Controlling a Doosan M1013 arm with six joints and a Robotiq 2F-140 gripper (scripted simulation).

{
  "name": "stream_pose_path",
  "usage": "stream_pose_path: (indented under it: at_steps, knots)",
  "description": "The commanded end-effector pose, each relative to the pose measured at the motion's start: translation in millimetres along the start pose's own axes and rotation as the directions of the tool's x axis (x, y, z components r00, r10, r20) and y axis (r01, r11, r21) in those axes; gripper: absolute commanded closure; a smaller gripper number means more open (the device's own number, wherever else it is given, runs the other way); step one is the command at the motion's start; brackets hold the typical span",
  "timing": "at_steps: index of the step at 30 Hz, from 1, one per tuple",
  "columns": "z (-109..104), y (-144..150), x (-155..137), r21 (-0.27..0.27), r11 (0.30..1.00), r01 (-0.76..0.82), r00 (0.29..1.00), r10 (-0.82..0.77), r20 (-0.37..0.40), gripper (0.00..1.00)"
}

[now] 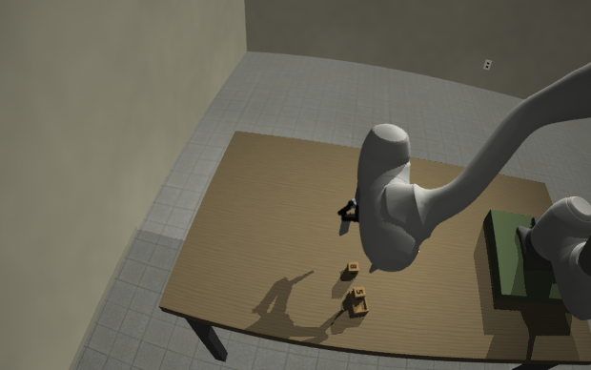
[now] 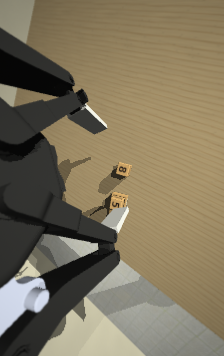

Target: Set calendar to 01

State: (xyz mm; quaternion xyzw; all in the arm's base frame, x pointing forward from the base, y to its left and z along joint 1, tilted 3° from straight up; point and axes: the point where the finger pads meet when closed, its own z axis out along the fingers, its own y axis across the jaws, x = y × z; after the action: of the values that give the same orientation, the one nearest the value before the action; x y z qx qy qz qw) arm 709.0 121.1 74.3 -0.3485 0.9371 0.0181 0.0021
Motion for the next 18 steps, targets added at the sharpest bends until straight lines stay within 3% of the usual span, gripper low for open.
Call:
stream_pose_path:
  at_steps: [1,3,5,10,18]
  knots:
    - [0.1,0.0,0.0,-0.008,0.991,0.135,0.991,-0.134,0.007,0.00]
    - [0.1,0.0,0.0,-0.008,0.989,0.144,0.989,-0.144,0.007,0.00]
    - [0.4,0.0,0.0,-0.007,0.956,0.292,0.956,-0.292,0.008,0.00]
    - [0.7,0.0,0.1,-0.006,0.896,0.444,0.896,-0.444,0.009,0.00]
    - [1.2,0.0,0.1,-0.003,0.731,0.683,0.731,-0.683,0.011,0.00]
